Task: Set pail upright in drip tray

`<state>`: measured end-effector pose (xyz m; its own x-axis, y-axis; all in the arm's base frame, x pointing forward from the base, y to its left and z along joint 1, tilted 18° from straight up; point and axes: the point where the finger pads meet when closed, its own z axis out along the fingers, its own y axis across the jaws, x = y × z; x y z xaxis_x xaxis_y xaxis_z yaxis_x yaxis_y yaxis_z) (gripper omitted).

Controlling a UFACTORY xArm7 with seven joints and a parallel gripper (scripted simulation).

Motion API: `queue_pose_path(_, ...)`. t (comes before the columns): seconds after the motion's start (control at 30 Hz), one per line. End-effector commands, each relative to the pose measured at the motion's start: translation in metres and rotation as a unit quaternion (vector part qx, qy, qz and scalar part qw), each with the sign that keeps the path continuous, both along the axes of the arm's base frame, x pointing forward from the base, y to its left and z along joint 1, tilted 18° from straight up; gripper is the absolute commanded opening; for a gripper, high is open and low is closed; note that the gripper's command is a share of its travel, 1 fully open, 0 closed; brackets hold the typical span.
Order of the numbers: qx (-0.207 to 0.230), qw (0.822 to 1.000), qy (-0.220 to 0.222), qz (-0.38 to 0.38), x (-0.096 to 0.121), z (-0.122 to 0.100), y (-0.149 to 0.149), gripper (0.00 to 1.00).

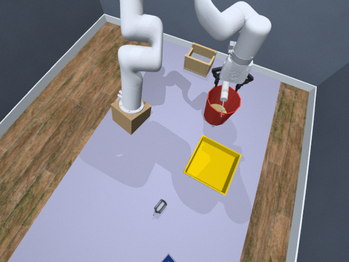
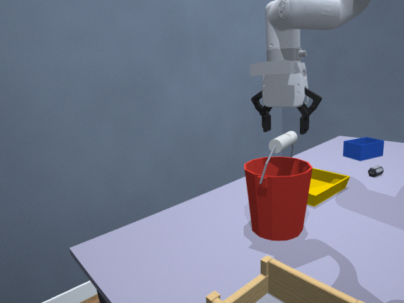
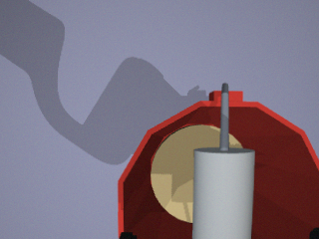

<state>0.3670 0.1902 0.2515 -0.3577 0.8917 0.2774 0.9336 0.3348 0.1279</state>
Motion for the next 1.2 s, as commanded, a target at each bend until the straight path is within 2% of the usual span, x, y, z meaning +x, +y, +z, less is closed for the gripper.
queue_pose_path(0.0,0.001,1.0,-0.002,-0.001,0.002,-0.01,0.003,1.0)
queue_pose_path(0.5,0.001,1.0,-0.002,-0.001,0.004,-0.029,0.009,1.0)
queue_pose_path(1.17,0.001,1.0,-0.002,-0.001,0.004,-0.031,0.01,1.0)
